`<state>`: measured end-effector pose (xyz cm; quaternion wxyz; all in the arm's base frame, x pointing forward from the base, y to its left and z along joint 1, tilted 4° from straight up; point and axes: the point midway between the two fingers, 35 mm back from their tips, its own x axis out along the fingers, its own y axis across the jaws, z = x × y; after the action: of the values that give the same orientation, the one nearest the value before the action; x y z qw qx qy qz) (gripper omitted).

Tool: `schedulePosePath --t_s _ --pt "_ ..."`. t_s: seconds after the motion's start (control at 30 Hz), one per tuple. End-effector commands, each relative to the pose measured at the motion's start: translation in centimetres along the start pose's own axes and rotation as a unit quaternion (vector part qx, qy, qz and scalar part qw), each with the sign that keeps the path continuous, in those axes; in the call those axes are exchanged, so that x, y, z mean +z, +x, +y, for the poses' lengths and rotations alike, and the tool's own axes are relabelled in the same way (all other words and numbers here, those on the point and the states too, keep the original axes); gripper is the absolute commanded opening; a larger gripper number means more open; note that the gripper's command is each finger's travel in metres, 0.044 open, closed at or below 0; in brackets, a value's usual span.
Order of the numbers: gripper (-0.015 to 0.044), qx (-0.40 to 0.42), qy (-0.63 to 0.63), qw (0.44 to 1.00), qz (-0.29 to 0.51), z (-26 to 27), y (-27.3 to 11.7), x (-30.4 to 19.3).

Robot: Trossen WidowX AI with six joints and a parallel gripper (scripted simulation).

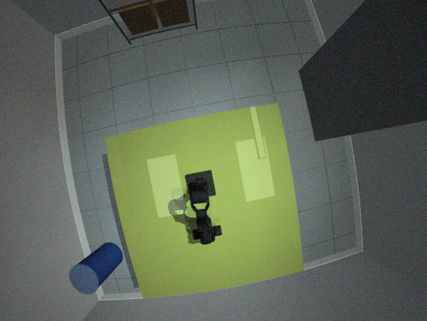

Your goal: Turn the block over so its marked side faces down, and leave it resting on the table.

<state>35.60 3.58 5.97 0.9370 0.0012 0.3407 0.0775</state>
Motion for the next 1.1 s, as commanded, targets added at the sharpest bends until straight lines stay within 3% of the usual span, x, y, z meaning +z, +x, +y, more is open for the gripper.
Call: schedulePosePath --t_s 0.0,0.4,1.0,1.07 --pt "0.0 0.003 0.003 1.0 -0.02 0.1 0.1 -0.8" --pt "0.0 0.004 0.003 0.994 -0.108 0.3 -0.9 -1.7" --pt "0.0 0.004 0.003 0.992 -0.125 0.3 -1.1 -1.5" --pt "0.0053 0.004 0.003 0.992 -0.125 0.3 -1.1 -1.5"
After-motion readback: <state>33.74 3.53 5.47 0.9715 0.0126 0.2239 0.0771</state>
